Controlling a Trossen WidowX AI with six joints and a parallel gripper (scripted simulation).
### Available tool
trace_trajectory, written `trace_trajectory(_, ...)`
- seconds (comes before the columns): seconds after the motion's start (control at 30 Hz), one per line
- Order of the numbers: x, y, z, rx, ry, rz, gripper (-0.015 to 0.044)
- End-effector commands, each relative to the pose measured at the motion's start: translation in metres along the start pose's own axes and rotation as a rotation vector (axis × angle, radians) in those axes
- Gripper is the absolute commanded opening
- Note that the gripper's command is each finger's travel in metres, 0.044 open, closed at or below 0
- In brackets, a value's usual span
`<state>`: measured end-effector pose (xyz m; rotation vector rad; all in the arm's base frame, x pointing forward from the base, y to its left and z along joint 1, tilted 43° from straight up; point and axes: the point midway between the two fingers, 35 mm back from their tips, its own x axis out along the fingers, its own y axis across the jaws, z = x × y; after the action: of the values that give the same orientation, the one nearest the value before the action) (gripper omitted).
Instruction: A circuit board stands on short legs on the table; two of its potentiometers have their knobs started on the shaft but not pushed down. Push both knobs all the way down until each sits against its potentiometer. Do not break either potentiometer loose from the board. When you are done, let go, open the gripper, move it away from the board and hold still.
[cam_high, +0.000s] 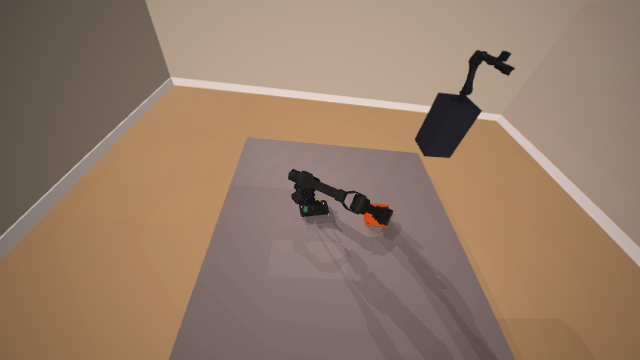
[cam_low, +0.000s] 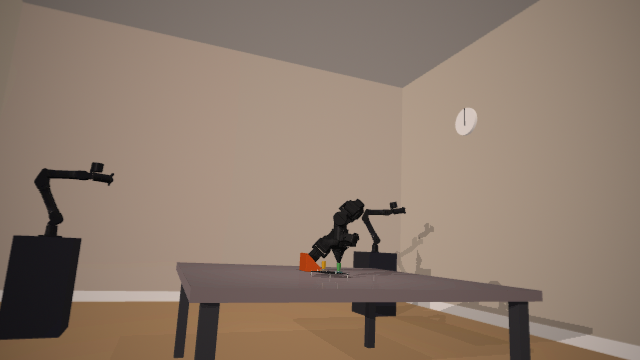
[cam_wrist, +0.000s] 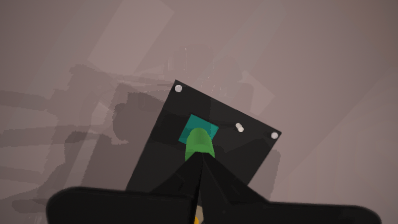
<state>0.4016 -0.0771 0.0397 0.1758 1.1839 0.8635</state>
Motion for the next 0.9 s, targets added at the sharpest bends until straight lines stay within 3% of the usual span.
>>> trace_trajectory(0.0,-0.002,0.0,0.001,-0.007,0.001,0.006,0.0)
trace_trajectory(0.3,-0.016,0.0,0.001,-0.007,0.002,0.006,0.0)
trace_trajectory(0.6,-0.011,0.003,0.0,-0.005,0.005,0.012,0.0236)
trace_trajectory(0.87,-0.038,0.032,-0.078,0.0,0.012,0.0,0.044)
